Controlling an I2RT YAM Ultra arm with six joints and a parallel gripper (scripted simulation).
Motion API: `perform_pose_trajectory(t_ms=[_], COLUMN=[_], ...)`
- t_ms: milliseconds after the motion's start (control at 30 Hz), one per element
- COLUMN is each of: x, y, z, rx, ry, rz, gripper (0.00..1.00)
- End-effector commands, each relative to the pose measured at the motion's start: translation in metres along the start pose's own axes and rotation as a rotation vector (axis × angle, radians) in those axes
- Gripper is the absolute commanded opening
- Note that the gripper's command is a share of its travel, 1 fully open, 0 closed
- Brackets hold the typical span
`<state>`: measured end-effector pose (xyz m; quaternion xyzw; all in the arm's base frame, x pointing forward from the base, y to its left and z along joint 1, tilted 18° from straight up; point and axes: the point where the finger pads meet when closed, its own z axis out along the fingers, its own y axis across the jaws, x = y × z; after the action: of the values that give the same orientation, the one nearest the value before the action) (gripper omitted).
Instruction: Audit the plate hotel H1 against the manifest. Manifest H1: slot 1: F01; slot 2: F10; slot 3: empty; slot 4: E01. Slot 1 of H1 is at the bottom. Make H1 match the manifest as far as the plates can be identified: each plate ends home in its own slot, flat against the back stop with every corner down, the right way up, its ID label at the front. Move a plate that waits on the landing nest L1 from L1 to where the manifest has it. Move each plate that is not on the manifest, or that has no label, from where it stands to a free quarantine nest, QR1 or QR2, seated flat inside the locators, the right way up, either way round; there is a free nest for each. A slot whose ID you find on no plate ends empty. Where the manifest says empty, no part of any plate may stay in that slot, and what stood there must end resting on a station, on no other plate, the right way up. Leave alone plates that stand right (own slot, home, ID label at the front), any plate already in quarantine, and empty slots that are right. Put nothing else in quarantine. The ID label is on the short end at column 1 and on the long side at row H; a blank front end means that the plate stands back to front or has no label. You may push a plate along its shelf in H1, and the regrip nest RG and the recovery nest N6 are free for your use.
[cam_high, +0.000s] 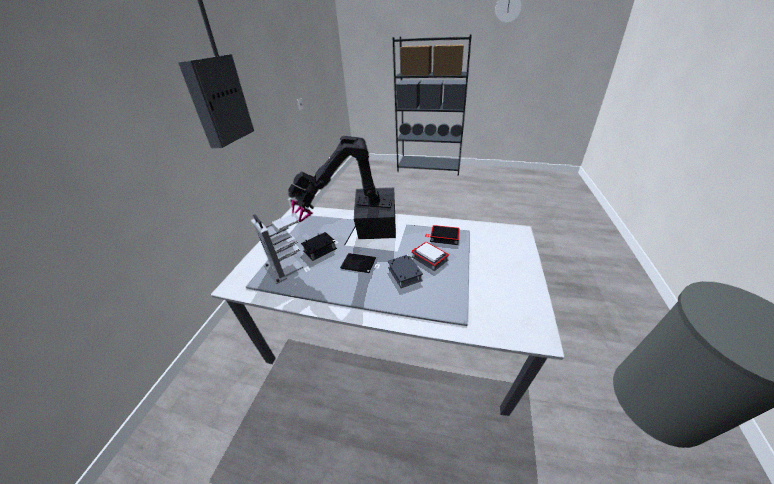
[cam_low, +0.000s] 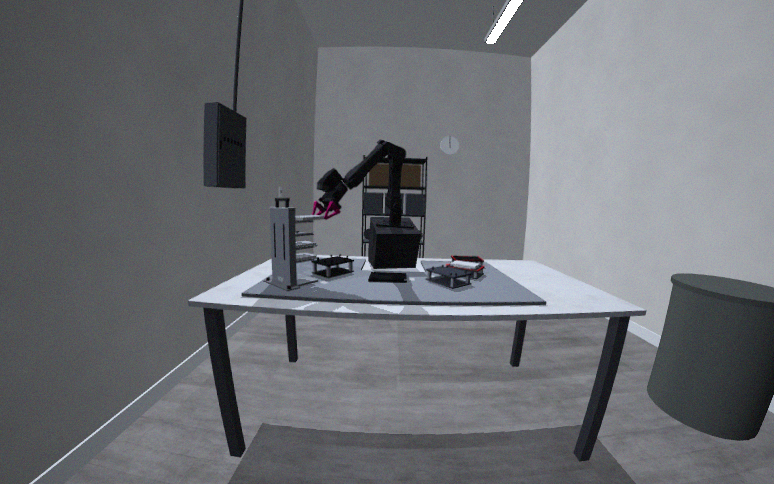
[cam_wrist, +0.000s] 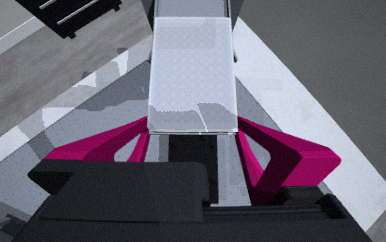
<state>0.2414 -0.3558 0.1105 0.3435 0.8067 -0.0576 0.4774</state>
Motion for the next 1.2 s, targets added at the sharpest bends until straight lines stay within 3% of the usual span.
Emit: perform_pose_trajectory(t_ms=[0,467,1167], x=[-0.006,-0.006,-0.009], y=[-0.001,-0.001,-0.001], z=[-0.001,-0.001,0.011], rx=[0.003,0.003,0.003], ry=[-0.017,-0.017,-0.018], rz=[-0.009,-0.009,-0.009], gripper=[0.86,0.86,0.86])
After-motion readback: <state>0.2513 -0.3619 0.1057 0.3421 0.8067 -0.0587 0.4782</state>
